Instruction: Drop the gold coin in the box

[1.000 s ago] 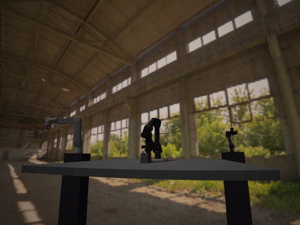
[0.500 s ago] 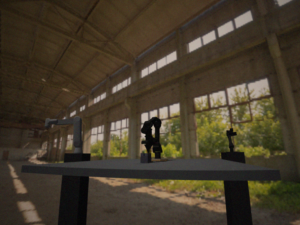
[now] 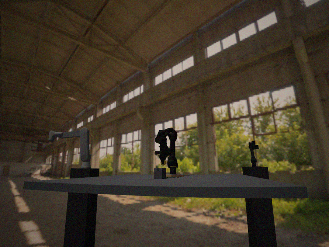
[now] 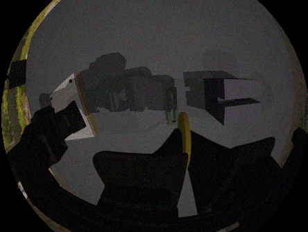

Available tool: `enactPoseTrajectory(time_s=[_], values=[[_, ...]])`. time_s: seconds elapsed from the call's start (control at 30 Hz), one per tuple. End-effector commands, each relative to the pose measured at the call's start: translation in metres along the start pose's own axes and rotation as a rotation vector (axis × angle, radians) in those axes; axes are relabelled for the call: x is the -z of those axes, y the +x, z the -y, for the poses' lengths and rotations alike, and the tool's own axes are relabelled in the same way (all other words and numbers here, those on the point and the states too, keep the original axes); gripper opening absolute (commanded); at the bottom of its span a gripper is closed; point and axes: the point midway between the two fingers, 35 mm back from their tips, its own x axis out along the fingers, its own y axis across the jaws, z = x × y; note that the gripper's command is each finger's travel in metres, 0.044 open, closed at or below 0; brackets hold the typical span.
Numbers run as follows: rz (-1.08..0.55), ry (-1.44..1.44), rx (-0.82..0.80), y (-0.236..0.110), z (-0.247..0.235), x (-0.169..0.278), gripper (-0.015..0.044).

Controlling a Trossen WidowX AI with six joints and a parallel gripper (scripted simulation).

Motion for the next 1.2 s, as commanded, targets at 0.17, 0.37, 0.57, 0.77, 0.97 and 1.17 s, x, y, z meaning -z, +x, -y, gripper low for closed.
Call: enactPoseTrajectory(time_s=[0.17, 0.37, 0.57, 0.77, 0.97, 1.17], values=[[-0.004, 0.279, 0.001, -0.0011, -0.0019, 0.0004, 0.0], [-0.004, 0.486, 0.001, -0.0011, -0.0032, 0.0003, 0.0], [-0.004, 0.692, 0.001, -0.0012, -0.0044, 0.0002, 0.0], [-0.003, 0.898, 0.002, -0.0012, -0.0056, 0.0001, 0.0], [-0.003, 1.104, 0.002, -0.0013, -0.0067, 0.0, 0.0], [-0.003, 1.31, 0.002, -0.0013, -0.0079, 0.0, 0.0]])
